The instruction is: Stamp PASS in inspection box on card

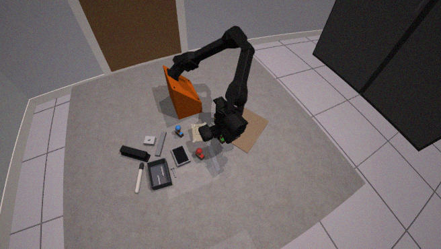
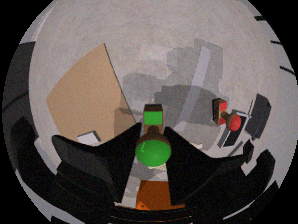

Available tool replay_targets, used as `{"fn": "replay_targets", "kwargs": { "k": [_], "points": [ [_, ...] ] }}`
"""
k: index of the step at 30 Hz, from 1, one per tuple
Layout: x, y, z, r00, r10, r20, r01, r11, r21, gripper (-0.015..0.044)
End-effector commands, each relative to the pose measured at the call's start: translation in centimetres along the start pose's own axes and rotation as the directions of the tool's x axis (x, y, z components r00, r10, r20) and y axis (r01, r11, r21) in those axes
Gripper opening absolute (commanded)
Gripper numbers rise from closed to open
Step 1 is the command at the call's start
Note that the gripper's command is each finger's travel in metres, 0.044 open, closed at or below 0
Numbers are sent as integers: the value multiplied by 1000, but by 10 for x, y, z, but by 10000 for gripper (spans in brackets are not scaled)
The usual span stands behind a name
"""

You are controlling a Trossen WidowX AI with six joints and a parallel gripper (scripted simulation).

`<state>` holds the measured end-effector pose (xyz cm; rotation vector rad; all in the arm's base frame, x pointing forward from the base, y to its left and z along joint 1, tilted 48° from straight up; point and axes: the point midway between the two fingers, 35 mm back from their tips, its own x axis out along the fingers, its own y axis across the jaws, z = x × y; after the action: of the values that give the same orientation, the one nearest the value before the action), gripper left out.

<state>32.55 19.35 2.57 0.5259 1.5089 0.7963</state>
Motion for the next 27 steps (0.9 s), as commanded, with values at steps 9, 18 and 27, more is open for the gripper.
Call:
{"fn": "replay_targets", "kwargs": {
  "k": [9, 18, 27],
  "points": [
    [-7, 0, 1, 1000, 5, 2, -5, 1000, -4, 0],
    [-11, 0, 0, 1000, 6, 2, -6, 1000, -4, 0],
    [-16, 0, 0, 1000, 7, 2, -7, 1000, -4, 0]
  ]
}}
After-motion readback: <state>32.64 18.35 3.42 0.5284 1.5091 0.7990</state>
